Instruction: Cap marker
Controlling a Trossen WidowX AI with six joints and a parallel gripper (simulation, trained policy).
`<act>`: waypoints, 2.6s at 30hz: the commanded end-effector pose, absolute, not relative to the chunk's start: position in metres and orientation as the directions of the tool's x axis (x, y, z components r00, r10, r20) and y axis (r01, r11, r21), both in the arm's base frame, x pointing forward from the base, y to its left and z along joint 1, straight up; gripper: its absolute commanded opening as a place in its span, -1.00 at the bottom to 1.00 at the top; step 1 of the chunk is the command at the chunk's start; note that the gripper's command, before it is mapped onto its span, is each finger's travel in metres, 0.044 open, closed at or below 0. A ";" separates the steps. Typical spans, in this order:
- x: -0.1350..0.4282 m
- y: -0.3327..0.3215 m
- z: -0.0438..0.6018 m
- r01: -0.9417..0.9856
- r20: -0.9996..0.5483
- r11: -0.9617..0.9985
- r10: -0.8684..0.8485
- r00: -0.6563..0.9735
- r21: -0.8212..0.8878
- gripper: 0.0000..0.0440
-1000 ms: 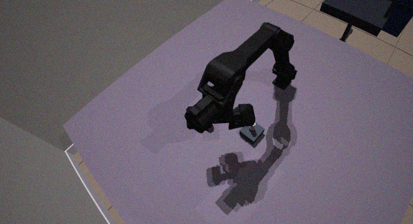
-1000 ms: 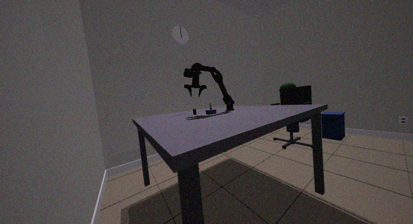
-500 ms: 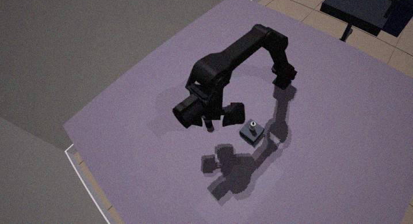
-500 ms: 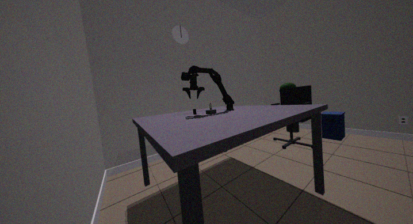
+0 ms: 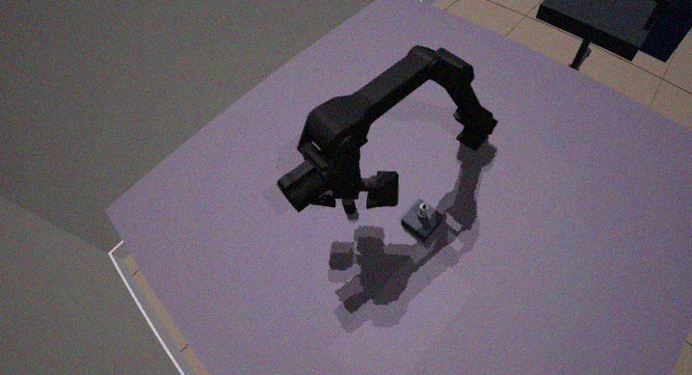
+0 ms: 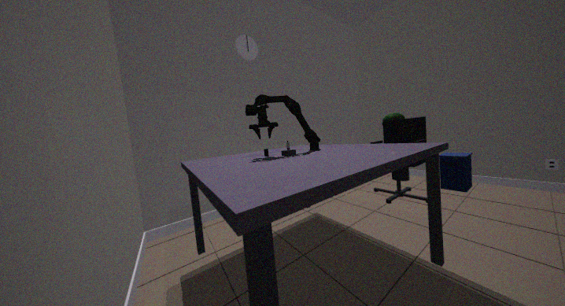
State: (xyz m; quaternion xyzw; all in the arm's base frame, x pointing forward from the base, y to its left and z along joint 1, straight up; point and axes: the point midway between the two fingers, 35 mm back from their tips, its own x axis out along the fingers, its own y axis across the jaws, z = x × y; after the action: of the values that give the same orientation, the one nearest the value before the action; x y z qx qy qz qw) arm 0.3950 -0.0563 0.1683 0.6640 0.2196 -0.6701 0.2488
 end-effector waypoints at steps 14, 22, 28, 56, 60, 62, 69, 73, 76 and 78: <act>0.388 -0.078 0.132 0.600 -0.997 -0.798 0.010 -0.078 -0.055 0.40; 0.383 -0.089 0.112 0.601 -0.993 -0.794 0.036 -0.110 -0.095 0.35; 0.378 -0.095 0.096 0.609 -0.990 -0.783 0.054 -0.132 -0.124 0.31; 0.372 -0.094 0.101 0.726 -0.995 -0.684 -0.002 -0.101 -0.073 -0.59; 0.372 -0.083 0.117 0.745 -0.997 -0.665 -0.007 -0.079 -0.054 -0.59; 0.372 -0.075 0.124 0.753 -0.997 -0.656 -0.006 -0.073 -0.051 -0.60; 0.364 -0.040 0.145 0.778 -0.998 -0.626 0.004 -0.067 -0.055 -0.65; 0.357 -0.020 0.155 0.791 -0.997 -0.609 0.006 -0.072 -0.061 -0.68; 0.351 -0.005 0.161 0.801 -0.997 -0.596 0.008 -0.078 -0.067 -0.71; 0.346 0.004 0.164 0.807 -0.997 -0.586 0.009 -0.082 -0.072 -0.73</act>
State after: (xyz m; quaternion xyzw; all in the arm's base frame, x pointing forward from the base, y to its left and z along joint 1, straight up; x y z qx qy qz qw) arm 0.3516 -0.0055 0.1603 0.6064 0.3324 -0.6541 0.3065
